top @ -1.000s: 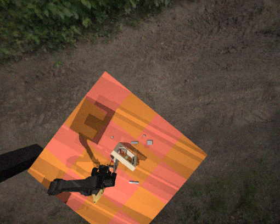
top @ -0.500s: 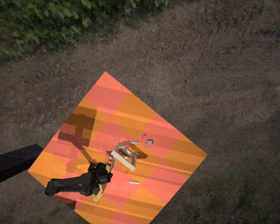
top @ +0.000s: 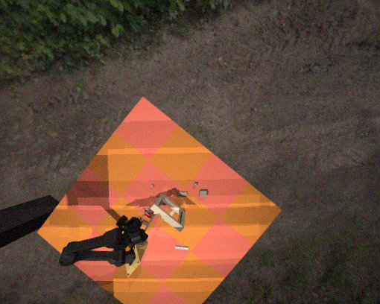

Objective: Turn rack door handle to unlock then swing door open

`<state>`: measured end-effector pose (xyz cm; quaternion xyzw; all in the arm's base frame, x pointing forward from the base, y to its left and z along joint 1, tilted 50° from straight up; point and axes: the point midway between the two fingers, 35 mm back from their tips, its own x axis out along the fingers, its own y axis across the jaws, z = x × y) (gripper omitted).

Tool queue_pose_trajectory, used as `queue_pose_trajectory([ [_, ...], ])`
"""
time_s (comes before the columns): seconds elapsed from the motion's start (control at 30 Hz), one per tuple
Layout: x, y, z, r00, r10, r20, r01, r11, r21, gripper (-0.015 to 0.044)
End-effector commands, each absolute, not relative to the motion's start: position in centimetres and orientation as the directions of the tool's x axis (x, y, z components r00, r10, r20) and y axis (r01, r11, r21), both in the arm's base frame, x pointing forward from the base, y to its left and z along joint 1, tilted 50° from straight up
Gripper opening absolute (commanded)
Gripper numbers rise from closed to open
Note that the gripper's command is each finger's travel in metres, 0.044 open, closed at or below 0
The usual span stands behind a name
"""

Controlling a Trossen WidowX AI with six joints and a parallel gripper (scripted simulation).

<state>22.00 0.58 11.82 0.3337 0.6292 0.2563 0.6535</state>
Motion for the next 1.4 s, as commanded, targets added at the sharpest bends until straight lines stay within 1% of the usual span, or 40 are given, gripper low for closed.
queue_pose_trajectory([
  [0.0, 22.3, 1.1, 12.5, 0.08, 0.757, -0.648, 0.158, 0.632, 0.759, 0.0024],
  [0.23, 22.7, 1.8, 13.5, 0.08, 0.758, -0.647, 0.237, 0.616, 0.751, 0.0024],
  [0.73, 22.8, 1.9, 13.5, 0.08, 0.758, -0.647, 0.239, 0.616, 0.751, 0.0024],
  [1.07, 22.8, 1.9, 13.5, 0.08, 0.758, -0.647, 0.239, 0.616, 0.751, 0.0287],
  [1.1, 22.8, 1.9, 13.5, 0.08, 0.758, -0.647, 0.239, 0.616, 0.751, 0.0296],
  [1.37, 22.7, 1.0, 14.2, 0.103, 0.747, -0.656, 0.258, 0.617, 0.743, 0.0296],
])
